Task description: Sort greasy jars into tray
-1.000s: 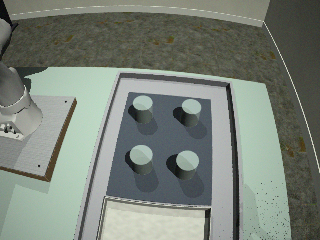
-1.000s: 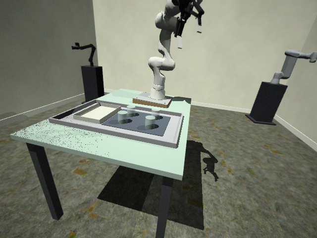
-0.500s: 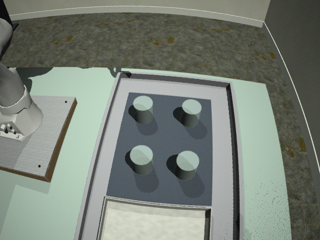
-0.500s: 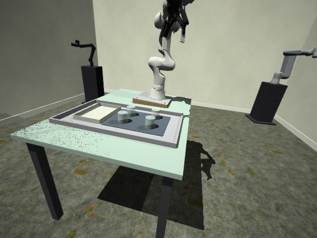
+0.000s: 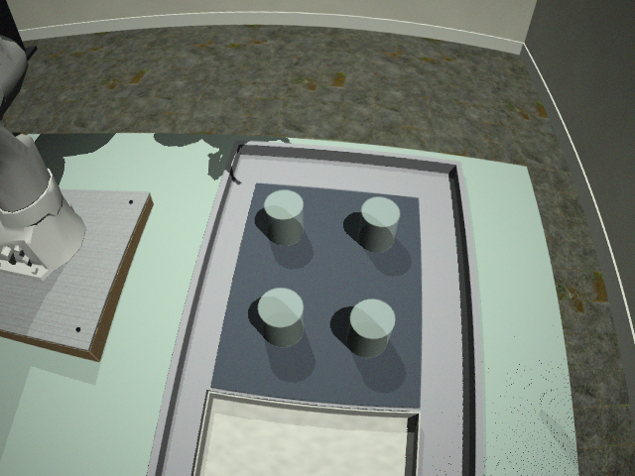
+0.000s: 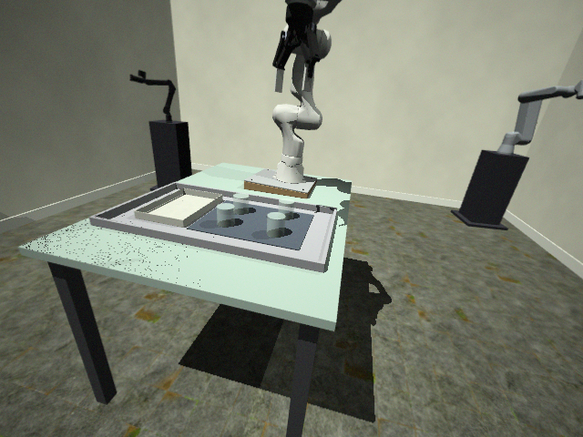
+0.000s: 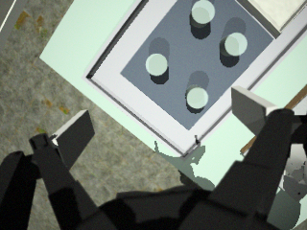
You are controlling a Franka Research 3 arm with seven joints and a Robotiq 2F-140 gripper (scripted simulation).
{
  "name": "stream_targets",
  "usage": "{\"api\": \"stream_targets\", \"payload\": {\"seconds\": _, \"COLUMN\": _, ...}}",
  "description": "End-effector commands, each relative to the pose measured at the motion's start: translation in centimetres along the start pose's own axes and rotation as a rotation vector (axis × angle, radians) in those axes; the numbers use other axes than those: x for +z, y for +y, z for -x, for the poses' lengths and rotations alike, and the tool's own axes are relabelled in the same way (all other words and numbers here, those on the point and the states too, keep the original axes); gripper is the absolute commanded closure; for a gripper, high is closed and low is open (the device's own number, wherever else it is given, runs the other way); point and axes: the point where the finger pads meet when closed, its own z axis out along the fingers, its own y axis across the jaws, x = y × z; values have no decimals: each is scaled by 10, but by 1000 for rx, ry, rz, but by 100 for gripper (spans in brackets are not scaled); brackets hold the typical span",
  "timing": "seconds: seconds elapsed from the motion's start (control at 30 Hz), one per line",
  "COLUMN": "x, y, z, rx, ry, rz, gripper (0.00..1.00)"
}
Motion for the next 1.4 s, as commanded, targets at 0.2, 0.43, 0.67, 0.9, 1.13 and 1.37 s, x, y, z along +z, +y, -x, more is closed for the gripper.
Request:
{"api": "stream_targets", "payload": {"seconds": 0.2, "x": 17, "y": 15, "z": -3, "rx": 137, "ry": -8, "rz": 30, "gripper": 0}}
{"api": "stream_targets", "payload": {"seconds": 0.43, "x": 33, "y": 21, "z": -2, "rx": 230, "ry": -17, "rz": 44, "gripper": 0}}
{"api": "stream_targets", "payload": {"seconds": 0.67, "x": 33, "y": 21, "z": -2, "rx": 230, "ry": -17, "rz": 44, "gripper": 0}}
{"api": "stream_targets", "payload": {"seconds": 0.9, "x": 48, "y": 27, "z": -1, "rx": 313, "ry": -25, "rz": 57, "gripper": 0}}
{"api": "stream_targets", "payload": {"seconds": 1.13, "x": 62, "y": 33, "z": -1, "rx": 407, "ry": -31, "rz": 69, "gripper": 0}}
{"api": "stream_targets", "payload": {"seconds": 1.37, "x": 75, "y": 39, "z": -1, "rx": 491, "ry": -36, "rz": 81, "gripper": 0}}
